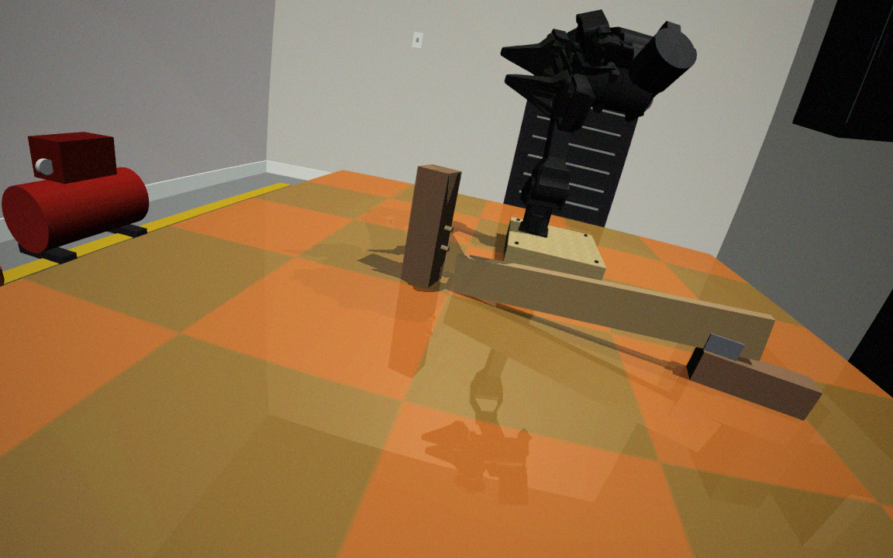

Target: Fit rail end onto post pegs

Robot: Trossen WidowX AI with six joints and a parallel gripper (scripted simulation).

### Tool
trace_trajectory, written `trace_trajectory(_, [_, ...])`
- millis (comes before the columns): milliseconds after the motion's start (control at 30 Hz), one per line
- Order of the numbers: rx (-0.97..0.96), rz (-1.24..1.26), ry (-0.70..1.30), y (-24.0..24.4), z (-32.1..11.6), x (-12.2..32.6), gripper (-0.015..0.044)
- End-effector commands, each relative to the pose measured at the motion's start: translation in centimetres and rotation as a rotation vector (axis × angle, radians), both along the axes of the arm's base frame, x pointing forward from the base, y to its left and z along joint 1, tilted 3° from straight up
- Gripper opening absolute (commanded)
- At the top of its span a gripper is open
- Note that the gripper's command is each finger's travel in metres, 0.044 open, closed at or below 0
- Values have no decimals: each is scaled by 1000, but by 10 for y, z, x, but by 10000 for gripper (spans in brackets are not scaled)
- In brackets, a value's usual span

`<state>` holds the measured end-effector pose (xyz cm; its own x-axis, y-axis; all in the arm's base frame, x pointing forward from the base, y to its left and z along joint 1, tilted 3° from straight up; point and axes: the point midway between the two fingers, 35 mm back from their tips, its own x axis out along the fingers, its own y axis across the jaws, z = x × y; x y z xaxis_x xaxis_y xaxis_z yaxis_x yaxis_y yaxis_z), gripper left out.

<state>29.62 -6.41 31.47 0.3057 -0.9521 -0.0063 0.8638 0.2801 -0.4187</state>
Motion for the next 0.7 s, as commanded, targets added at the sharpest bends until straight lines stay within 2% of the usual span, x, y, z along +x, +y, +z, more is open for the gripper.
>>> trace_trajectory(0, [4,5,22,0,-2,1,426])
trace_trajectory(67, [33,49,198,-2,-18,12,440])
trace_trajectory(200, [115,239,716,-1,-69,36,440])
trace_trajectory(433, [219,787,1456,19,-152,49,440])
trace_trajectory(567, [232,1140,1675,36,-181,47,440])
trace_trajectory(667, [237,1434,1750,51,-197,43,440])
